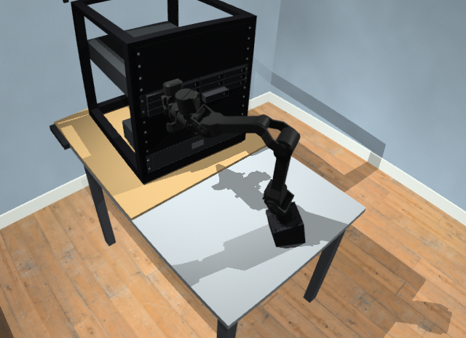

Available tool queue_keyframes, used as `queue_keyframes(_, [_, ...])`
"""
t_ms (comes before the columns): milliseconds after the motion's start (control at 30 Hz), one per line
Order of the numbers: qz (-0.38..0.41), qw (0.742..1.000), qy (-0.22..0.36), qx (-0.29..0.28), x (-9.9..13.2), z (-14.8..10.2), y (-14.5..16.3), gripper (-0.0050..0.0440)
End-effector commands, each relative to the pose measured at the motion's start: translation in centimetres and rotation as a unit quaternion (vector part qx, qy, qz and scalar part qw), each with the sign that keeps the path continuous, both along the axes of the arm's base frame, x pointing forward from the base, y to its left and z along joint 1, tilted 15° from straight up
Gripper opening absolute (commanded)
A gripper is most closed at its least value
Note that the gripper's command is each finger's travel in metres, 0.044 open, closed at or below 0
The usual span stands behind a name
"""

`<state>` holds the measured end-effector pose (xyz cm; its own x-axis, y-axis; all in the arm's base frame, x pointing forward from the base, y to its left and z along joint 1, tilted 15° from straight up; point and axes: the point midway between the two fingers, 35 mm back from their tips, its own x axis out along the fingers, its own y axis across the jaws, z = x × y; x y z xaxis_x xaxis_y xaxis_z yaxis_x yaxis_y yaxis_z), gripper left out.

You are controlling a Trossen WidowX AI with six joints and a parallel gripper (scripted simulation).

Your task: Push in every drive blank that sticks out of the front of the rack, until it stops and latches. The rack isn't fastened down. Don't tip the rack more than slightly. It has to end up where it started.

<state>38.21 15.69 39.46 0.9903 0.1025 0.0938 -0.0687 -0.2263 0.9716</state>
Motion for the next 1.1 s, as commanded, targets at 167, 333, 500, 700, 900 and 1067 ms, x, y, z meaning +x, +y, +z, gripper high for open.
queue_keyframes(167, [0.000, 1.000, -0.011, 0.008, 0.08, 1.16, -0.15, -0.0050])
queue_keyframes(333, [0.000, 1.000, -0.011, 0.008, 0.19, 1.18, -0.14, -0.0050])
queue_keyframes(500, [0.000, 1.000, -0.011, 0.008, 0.19, 1.18, -0.14, -0.0050])
queue_keyframes(700, [0.000, 1.000, -0.011, 0.008, 0.19, 1.18, -0.14, -0.0050])
queue_keyframes(900, [0.000, 1.000, -0.011, 0.008, 0.19, 1.18, -0.14, -0.0050])
queue_keyframes(1067, [0.000, 1.000, -0.011, 0.008, 0.20, 1.18, -0.14, -0.0050])
